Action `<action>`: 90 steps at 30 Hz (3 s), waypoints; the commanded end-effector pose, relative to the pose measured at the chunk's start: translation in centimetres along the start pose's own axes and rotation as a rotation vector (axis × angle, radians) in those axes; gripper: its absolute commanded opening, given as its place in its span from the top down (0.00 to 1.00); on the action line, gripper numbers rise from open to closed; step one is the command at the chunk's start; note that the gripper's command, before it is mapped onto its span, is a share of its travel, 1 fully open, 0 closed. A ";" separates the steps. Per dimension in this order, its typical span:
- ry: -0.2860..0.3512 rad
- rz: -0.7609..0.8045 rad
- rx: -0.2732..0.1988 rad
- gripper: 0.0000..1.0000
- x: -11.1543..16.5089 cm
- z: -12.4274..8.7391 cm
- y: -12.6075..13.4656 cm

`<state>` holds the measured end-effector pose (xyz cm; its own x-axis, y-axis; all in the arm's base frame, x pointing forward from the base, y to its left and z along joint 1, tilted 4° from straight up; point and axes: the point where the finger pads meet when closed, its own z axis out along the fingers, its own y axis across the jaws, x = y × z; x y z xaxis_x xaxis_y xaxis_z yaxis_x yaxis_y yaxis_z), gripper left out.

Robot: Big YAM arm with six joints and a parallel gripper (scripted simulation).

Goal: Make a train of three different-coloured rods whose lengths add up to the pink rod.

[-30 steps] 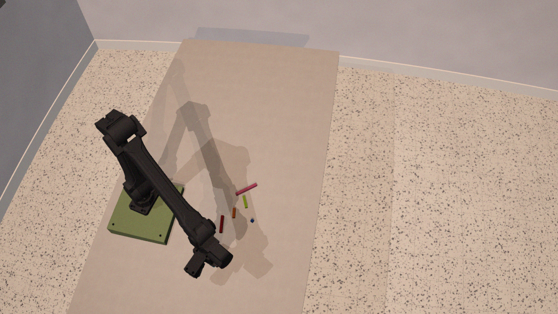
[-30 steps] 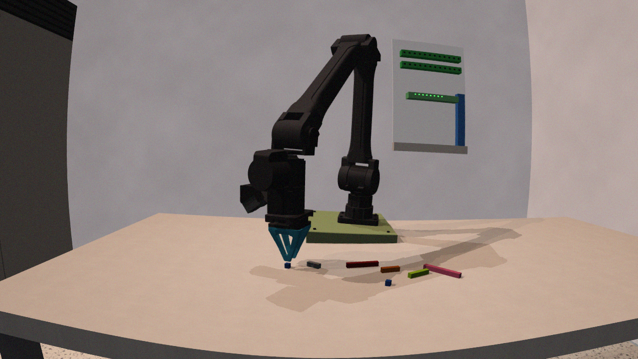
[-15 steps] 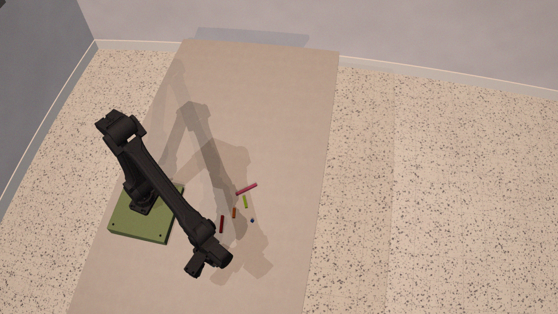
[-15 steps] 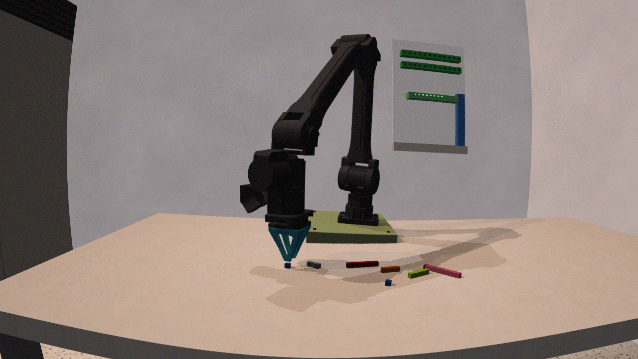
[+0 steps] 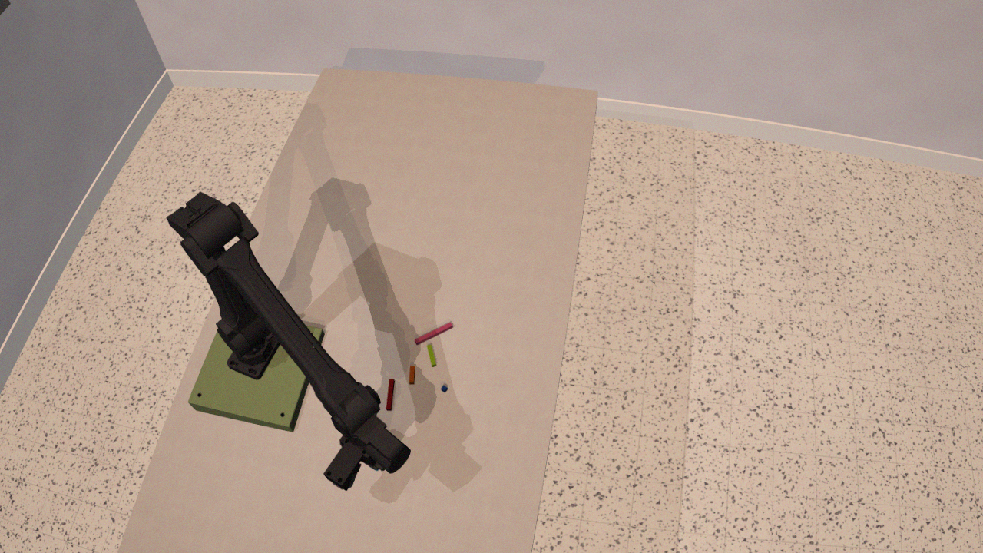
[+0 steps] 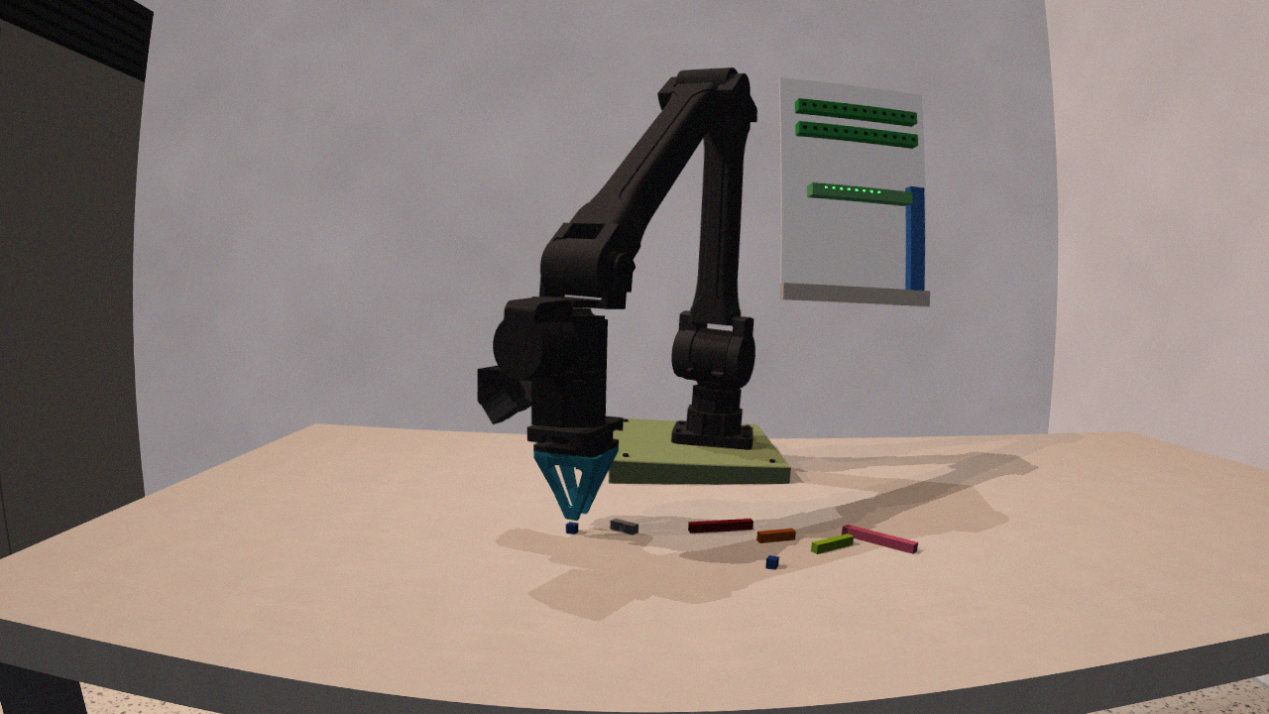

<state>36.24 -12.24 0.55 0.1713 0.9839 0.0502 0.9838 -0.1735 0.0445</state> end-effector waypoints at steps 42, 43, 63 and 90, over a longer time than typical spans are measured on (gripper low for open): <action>-0.002 0.004 -0.011 0.77 -0.4 -0.3 0.2; -0.002 0.004 -0.011 0.77 -0.4 -0.3 0.2; -0.001 0.004 -0.005 0.77 -0.2 1.5 0.2; -0.001 0.004 -0.010 0.77 0.0 1.6 0.2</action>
<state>36.40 -12.33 -1.08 0.1717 0.9839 0.0498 0.9836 -0.1740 0.0465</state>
